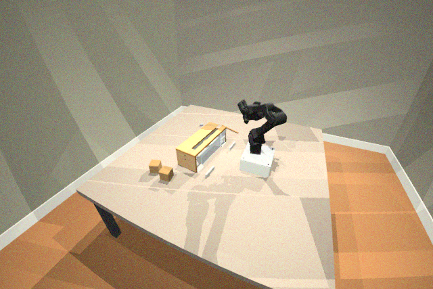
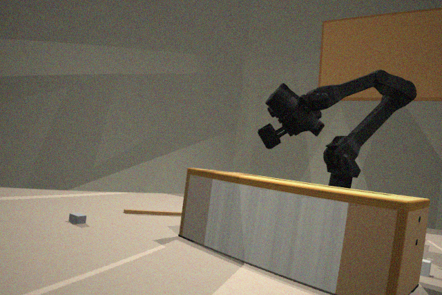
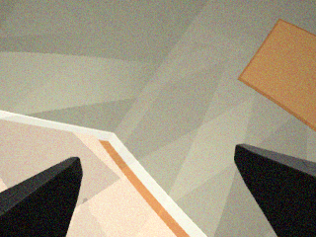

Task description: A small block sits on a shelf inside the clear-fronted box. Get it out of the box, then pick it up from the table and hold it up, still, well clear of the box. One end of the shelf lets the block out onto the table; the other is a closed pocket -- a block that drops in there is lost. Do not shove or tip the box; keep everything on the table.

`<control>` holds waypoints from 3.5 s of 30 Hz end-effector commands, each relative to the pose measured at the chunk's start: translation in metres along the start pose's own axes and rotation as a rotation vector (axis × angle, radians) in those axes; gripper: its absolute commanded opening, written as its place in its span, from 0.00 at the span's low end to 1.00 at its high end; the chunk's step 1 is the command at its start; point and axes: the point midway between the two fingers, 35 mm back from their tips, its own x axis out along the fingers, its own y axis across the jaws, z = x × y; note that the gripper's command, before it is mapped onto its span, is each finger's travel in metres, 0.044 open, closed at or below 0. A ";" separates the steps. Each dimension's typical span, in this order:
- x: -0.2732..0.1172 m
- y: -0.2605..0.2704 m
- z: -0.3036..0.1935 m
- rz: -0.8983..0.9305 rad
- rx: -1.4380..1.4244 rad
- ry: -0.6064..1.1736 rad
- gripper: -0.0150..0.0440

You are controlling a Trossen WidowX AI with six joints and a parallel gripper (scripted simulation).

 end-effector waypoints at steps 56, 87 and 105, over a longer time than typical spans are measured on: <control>-0.338 0.115 -0.028 1.027 -0.178 1.561 0.93; -0.339 0.142 -0.071 1.026 -0.179 1.562 0.93; -0.346 0.143 -0.081 1.037 -0.177 1.554 0.93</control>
